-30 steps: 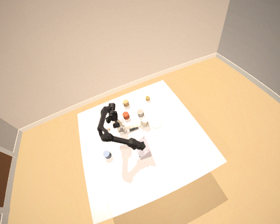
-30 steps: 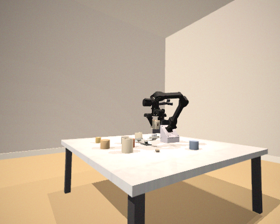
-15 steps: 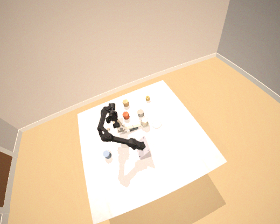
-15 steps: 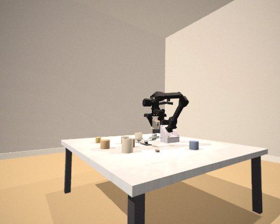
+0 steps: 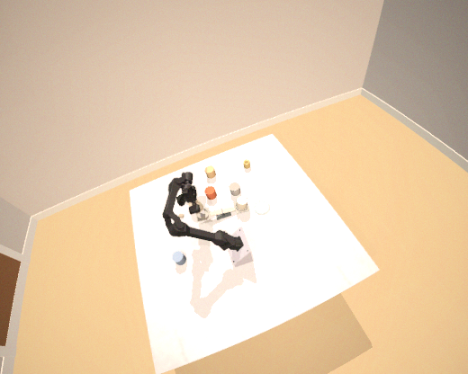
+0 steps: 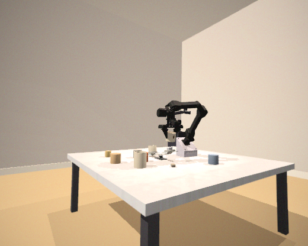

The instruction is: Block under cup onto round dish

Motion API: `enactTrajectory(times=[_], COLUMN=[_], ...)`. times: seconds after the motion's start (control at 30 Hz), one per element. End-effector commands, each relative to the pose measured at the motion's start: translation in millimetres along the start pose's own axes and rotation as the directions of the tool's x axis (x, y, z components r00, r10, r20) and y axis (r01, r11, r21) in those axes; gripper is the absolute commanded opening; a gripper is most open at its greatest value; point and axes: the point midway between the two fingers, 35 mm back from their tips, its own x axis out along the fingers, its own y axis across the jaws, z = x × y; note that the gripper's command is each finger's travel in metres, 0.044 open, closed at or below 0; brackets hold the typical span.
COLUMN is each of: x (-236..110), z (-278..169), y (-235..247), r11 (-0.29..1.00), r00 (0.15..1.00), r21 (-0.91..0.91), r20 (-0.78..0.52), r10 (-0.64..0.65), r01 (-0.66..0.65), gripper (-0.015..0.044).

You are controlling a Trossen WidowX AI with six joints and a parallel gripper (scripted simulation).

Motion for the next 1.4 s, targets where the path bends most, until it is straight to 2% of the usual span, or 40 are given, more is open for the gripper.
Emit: enactTrajectory(times=[0.0,0.67,1.0,1.37], x=[0.0,0.9,48.0,89.9], z=[-0.3,0.6,47.3,87.1], y=[-0.3,0.2,36.3,91.2], r11=[1.000,1.000,1.000,1.000], r00=[1.000,1.000,1.000,1.000], r21=[0.002,0.002,-0.003,-0.004], r20=[0.000,-0.001,-0.031,0.011], r10=[-0.001,-0.001,-0.005,-0.010], r01=[0.001,0.001,0.005,0.010], gripper=[0.0000,0.0000,0.0000,0.0000])
